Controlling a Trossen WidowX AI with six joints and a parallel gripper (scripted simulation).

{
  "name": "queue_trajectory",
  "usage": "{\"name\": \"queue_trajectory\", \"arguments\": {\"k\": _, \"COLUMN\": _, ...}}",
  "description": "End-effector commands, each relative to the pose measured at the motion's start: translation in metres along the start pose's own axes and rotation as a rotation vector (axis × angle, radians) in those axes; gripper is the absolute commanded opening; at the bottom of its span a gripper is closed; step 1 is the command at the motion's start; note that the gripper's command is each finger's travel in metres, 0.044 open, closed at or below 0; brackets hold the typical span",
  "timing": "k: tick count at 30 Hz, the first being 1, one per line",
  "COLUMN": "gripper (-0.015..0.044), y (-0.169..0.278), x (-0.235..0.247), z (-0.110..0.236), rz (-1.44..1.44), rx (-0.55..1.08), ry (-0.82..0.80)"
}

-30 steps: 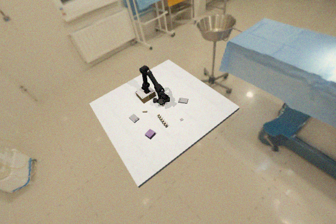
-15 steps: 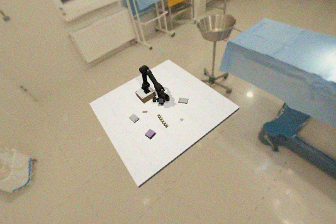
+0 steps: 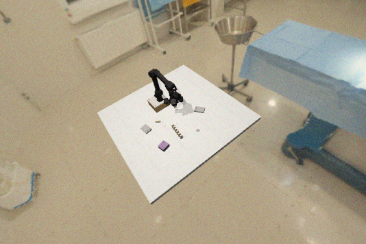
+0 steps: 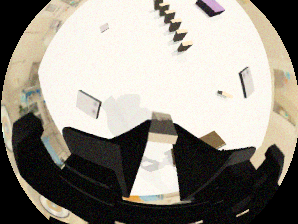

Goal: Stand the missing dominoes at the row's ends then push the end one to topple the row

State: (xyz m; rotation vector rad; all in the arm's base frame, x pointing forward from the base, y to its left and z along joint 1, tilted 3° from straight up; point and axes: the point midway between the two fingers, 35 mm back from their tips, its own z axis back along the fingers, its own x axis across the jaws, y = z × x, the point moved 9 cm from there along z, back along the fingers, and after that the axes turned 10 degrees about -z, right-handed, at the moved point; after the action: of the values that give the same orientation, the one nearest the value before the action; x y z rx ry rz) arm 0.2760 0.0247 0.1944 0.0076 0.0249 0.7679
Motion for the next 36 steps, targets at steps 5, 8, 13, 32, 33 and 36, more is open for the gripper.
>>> {"name": "queue_trajectory", "arguments": {"k": 5, "gripper": 0.0107, "y": -0.095, "x": -0.024, "z": 0.005, "rz": 0.328, "rx": -0.023, "ry": -0.002}}
{"name": "queue_trajectory", "arguments": {"k": 8, "gripper": 0.0107, "y": -0.122, "x": -0.038, "z": 0.003, "rz": 0.459, "rx": -0.009, "ry": 0.002}}
{"name": "queue_trajectory", "arguments": {"k": 13, "gripper": 0.0107, "y": -0.124, "x": -0.039, "z": 0.003, "rz": 0.468, "rx": -0.008, "ry": 0.002}}
{"name": "queue_trajectory", "arguments": {"k": 32, "gripper": 0.0107, "y": -0.131, "x": -0.035, "z": -0.073, "rz": 0.468, "rx": -0.009, "ry": 0.002}}
{"name": "queue_trajectory", "arguments": {"k": 33, "gripper": 0.0107, "y": -0.131, "x": -0.035, "z": -0.079, "rz": 0.468, "rx": -0.009, "ry": 0.002}}
{"name": "queue_trajectory", "arguments": {"k": 36, "gripper": 0.0107, "y": -0.129, "x": -0.036, "z": -0.096, "rz": 0.468, "rx": -0.008, "ry": 0.002}}
